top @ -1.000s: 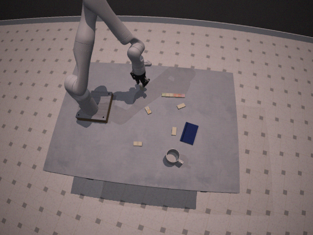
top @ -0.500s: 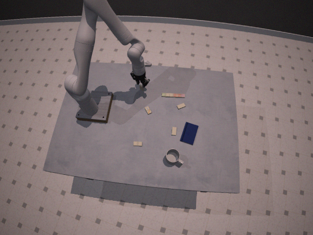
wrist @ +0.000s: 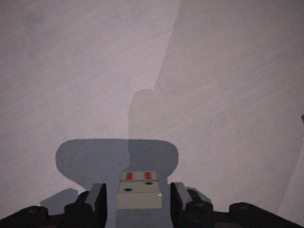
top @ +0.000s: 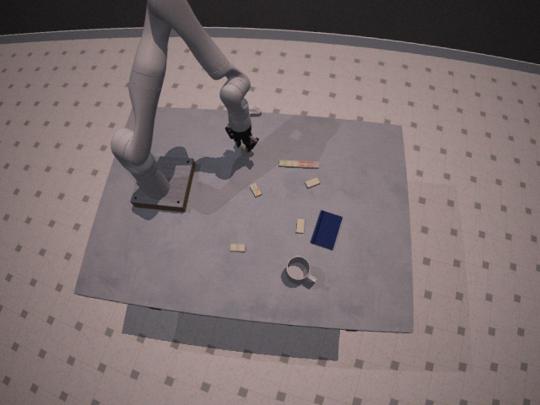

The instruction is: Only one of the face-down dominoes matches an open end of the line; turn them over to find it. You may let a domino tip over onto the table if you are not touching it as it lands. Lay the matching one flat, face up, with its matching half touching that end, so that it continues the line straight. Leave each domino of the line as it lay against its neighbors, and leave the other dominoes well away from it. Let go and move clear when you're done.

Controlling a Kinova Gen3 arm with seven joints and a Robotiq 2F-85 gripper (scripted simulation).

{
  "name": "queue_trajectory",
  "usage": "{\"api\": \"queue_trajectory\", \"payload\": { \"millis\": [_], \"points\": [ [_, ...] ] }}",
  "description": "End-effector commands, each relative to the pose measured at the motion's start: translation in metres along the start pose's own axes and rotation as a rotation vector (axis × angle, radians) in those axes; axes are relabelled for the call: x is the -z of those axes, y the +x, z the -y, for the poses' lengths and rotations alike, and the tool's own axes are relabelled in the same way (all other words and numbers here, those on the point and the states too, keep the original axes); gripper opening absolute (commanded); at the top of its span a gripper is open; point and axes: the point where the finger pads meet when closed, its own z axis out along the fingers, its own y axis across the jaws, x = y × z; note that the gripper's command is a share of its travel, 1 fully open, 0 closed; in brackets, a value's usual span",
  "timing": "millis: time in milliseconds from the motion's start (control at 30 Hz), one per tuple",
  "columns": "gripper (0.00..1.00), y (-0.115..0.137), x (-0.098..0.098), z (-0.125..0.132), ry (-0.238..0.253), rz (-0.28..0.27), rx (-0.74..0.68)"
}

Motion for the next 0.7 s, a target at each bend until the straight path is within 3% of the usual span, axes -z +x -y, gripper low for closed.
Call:
{"api": "queue_trajectory", "payload": {
  "millis": [0,600,633,667],
  "points": [
    [0.47,0.0003,-0.0006,-0.0003,0.0,-0.001,0.0],
    [0.47,0.0003,-0.0007,-0.0003,0.0,-0.001,0.0],
    [0.33,0.0003,-0.0007,-0.0003,0.0,-0.001,0.0],
    [0.33,0.0003,-0.0007,-0.0003,0.0,-0.001,0.0]
  ]
}}
